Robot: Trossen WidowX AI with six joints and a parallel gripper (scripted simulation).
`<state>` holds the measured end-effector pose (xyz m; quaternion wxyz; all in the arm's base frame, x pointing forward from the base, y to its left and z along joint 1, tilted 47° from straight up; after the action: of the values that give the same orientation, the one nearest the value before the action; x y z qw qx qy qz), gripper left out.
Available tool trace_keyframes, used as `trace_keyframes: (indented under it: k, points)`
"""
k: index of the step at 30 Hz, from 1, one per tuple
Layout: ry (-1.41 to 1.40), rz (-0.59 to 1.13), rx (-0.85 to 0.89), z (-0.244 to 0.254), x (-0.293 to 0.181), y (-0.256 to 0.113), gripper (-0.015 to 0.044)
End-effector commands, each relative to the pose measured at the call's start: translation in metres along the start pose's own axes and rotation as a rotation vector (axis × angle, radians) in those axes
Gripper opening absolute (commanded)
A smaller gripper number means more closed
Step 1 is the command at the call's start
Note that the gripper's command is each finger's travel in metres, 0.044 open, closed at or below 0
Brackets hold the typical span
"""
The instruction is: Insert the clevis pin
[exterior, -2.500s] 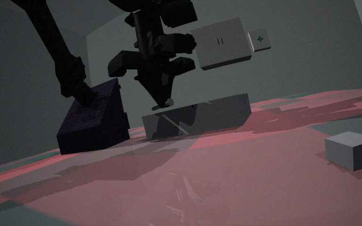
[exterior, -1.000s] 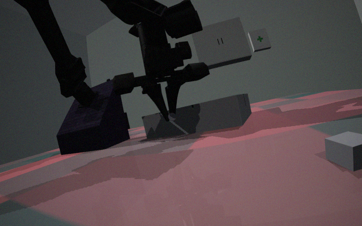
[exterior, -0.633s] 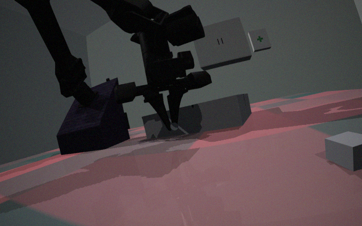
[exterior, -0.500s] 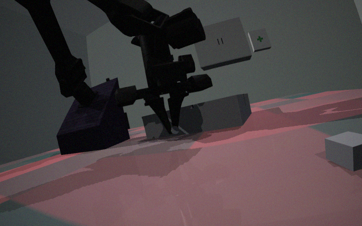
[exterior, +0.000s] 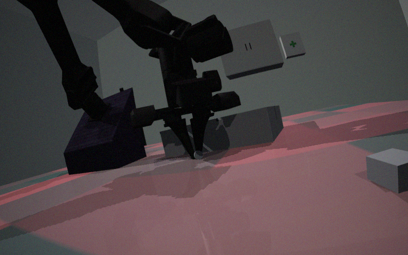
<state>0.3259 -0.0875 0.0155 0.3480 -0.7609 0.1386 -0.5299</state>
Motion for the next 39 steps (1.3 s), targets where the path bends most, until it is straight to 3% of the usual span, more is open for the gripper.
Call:
trace_keyframes:
  k: [1,5,11,17,28,39]
  points:
    - [-0.003,0.006,0.003,0.000,-0.001,0.001,0.0000]
    - [-0.003,0.006,0.003,0.000,-0.001,0.001,0.0000]
    - [-0.001,0.000,0.000,0.000,0.000,0.000,0.0157]
    - [0.057,-0.001,0.033,0.006,0.004,-0.003,0.0160]
    - [0.002,0.357,-0.084,0.004,0.017,-0.007,0.0160]
    - [0.001,0.363,-0.086,0.004,0.018,-0.006,0.0160]
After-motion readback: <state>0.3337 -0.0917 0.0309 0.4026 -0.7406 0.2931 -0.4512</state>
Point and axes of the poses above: the point midway between the two fingers, 35 mm back from their tips, its own y axis out along the fingers, its own z axis across the jaws, x = y × z, the point moved 2 cm from there along -y, back along the fingers, and after that the axes turned 14 degrees about y, right-handed, at the moved point
